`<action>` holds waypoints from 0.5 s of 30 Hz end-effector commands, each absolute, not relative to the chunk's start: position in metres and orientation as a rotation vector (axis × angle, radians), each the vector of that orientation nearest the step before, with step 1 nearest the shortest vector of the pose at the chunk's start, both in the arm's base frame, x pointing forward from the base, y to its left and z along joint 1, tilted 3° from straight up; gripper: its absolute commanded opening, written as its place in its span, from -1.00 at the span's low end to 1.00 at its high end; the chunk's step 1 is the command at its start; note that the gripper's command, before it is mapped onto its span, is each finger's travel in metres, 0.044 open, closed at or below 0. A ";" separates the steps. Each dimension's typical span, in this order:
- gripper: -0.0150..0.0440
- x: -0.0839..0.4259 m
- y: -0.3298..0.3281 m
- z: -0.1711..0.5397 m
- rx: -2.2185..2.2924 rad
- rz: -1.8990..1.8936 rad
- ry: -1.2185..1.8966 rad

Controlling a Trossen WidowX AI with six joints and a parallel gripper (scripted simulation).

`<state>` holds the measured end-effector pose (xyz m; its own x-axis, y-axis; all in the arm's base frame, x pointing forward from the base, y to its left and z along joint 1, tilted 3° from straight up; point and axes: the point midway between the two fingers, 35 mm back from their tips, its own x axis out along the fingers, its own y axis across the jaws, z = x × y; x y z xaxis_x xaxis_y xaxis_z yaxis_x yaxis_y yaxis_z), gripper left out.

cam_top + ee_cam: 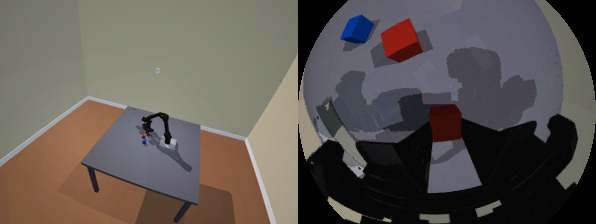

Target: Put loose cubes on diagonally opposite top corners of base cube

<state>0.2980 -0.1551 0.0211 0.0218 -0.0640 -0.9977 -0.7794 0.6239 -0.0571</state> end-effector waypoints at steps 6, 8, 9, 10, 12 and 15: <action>-0.14 0.299 -0.155 0.033 -0.752 0.650 1.461; -0.14 0.300 -0.155 0.039 -0.752 0.650 1.461; -0.14 0.300 -0.155 0.042 -0.752 0.650 1.461; -0.14 0.301 -0.155 0.046 -0.752 0.650 1.461; -0.14 0.301 -0.155 0.052 -0.753 0.650 1.461; -0.14 0.302 -0.154 0.061 -0.753 0.650 1.461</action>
<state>0.2980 -0.1538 0.0488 0.0081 -0.0570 -0.9983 -0.7825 0.6213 -0.0418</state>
